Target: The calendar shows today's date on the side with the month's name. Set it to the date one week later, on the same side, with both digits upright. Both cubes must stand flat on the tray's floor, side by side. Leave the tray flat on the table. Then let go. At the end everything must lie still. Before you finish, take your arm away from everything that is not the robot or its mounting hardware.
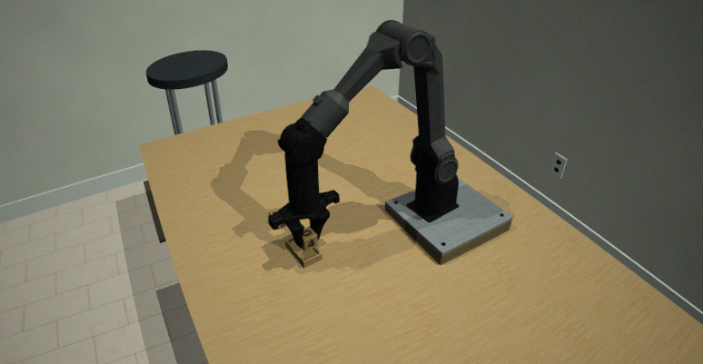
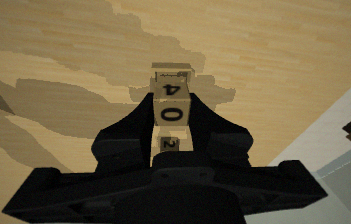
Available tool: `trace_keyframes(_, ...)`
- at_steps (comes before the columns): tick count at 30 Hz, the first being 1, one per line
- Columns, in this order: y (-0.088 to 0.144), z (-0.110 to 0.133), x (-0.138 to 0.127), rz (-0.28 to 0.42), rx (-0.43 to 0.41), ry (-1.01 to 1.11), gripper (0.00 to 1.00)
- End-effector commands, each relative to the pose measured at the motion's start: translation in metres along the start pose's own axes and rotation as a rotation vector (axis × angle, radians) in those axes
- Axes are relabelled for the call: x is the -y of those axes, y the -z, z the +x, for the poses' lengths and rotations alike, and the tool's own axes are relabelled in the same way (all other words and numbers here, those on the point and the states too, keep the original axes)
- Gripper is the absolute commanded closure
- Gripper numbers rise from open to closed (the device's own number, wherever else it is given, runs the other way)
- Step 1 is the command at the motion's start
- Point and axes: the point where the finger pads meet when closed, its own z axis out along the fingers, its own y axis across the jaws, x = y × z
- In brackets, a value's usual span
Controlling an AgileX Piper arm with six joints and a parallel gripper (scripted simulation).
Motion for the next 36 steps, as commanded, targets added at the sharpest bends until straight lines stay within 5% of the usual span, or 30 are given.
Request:
trace_keyframes(1,-0.006,0.0,0.0,-0.002,-0.001,-0.001,0.62)
trace_keyframes(36,-0.017,0.001,0.001,0.002,-0.001,-0.001,0.62)
